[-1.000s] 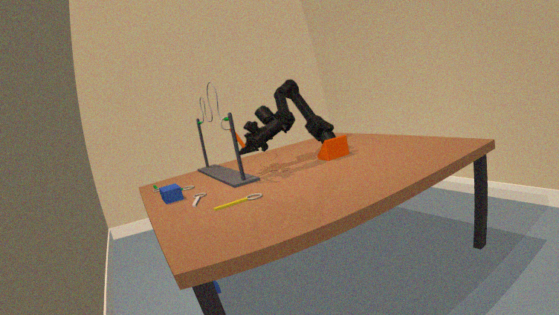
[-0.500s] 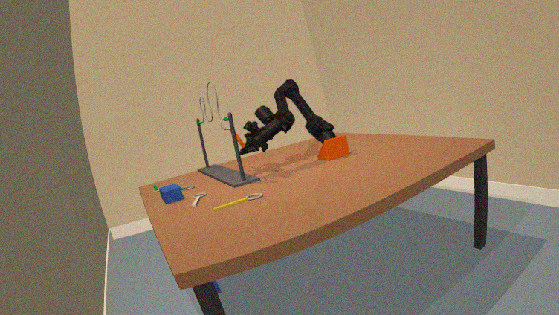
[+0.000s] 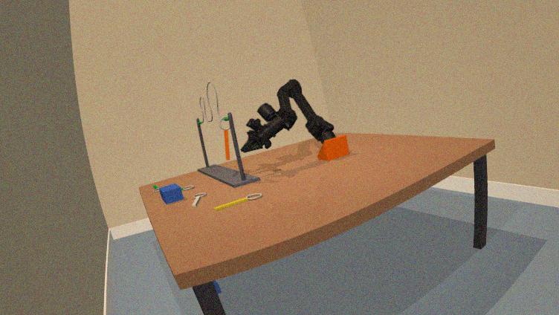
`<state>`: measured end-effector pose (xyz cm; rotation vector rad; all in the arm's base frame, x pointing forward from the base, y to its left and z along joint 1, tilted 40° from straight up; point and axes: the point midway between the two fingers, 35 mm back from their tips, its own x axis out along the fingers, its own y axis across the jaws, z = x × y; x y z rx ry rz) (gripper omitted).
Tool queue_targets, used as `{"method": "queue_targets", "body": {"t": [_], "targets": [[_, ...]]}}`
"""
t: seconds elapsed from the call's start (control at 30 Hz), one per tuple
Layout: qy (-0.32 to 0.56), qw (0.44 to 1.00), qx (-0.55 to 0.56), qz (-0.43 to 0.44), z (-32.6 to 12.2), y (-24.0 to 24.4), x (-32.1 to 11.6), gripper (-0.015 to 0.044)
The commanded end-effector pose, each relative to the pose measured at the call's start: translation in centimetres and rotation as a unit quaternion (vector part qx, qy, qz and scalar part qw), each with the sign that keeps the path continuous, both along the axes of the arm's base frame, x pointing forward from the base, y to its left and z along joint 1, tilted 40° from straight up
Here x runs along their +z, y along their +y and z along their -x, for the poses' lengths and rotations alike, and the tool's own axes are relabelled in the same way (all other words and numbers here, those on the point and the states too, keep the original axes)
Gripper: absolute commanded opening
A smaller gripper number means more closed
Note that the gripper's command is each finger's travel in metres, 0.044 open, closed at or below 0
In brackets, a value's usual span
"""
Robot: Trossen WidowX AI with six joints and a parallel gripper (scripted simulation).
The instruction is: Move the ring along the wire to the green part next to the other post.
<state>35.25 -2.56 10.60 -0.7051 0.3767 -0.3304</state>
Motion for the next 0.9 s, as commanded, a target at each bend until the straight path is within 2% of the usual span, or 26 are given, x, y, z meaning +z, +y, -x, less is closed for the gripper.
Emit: {"method": "queue_targets", "body": {"t": [0.0,0.27,0.87], "targets": [[-0.002,1.0,-0.001,-0.002,1.2,0.4,0.3,0.016],[0.0,1.0,0.0,-0.001,3.1,1.2,0.6,0.016],[0.0,1.0,0.0,-0.001,3.1,1.3,0.6,0.016]]}}
